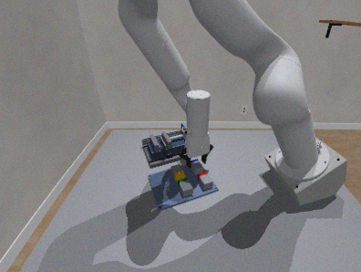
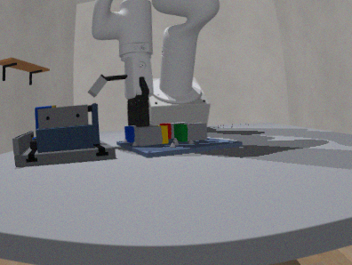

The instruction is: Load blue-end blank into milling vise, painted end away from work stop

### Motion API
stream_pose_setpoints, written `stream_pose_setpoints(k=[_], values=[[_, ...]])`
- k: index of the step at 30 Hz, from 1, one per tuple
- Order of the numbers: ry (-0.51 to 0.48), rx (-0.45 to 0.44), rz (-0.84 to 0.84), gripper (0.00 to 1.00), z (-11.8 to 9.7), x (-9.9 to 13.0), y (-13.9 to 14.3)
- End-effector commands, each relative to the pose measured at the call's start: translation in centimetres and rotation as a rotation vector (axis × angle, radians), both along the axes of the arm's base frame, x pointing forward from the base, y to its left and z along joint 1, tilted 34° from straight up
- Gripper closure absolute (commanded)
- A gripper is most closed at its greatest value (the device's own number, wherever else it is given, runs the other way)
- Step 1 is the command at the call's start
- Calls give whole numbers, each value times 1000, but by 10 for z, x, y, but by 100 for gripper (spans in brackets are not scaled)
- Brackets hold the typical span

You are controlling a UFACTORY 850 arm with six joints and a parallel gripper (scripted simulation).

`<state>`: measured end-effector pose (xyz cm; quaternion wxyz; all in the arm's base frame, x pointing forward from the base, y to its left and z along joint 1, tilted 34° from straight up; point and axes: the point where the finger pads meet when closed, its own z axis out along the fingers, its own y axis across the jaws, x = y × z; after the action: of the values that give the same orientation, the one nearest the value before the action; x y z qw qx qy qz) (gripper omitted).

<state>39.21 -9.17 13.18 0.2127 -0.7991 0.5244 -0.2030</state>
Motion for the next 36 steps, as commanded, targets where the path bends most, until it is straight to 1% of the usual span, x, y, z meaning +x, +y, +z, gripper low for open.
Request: stream_pose_setpoints(k=[1,28,36], values=[[-1,0,0,25,2,-1,0],[-1,0,0,25,4,-2,-1],[-1,0,0,25,0,0,0]])
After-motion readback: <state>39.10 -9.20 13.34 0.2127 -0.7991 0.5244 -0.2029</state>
